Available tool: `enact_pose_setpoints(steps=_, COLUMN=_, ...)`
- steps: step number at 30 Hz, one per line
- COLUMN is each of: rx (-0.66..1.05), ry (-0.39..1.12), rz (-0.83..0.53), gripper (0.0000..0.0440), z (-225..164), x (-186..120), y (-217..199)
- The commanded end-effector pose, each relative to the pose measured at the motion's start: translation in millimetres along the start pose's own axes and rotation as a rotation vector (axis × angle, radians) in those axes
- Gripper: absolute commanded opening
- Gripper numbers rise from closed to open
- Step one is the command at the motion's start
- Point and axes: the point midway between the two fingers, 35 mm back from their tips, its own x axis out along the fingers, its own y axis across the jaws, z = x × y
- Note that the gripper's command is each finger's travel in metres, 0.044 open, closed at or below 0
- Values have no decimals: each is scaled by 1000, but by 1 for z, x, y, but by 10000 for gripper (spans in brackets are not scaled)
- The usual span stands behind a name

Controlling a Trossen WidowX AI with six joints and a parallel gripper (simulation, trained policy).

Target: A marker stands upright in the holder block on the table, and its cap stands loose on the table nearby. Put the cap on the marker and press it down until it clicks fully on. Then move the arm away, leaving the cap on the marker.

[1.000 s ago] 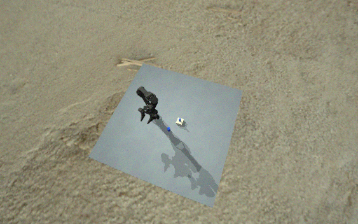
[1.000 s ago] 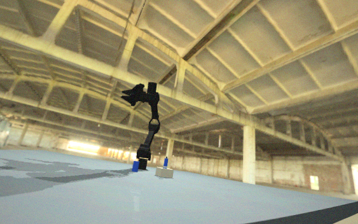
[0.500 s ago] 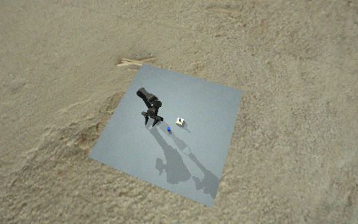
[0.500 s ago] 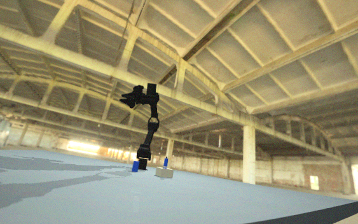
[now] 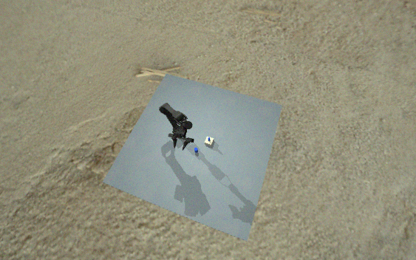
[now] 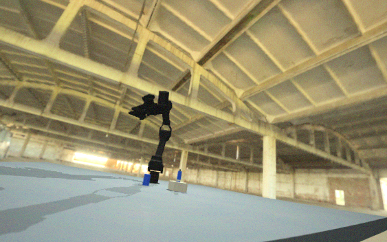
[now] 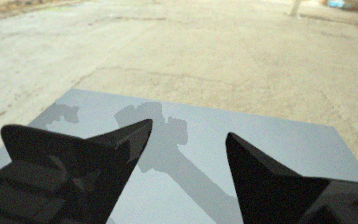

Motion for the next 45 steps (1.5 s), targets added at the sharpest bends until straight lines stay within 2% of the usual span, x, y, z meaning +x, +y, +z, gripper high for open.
enact_pose_setpoints(steps=1, rx=-5, ry=33, rz=13, gripper=309, z=-9, x=3, y=6)
enact_pose_setpoints(steps=45, rx=-95, ry=463, rz=48, gripper=310, z=-117, x=23, y=65)
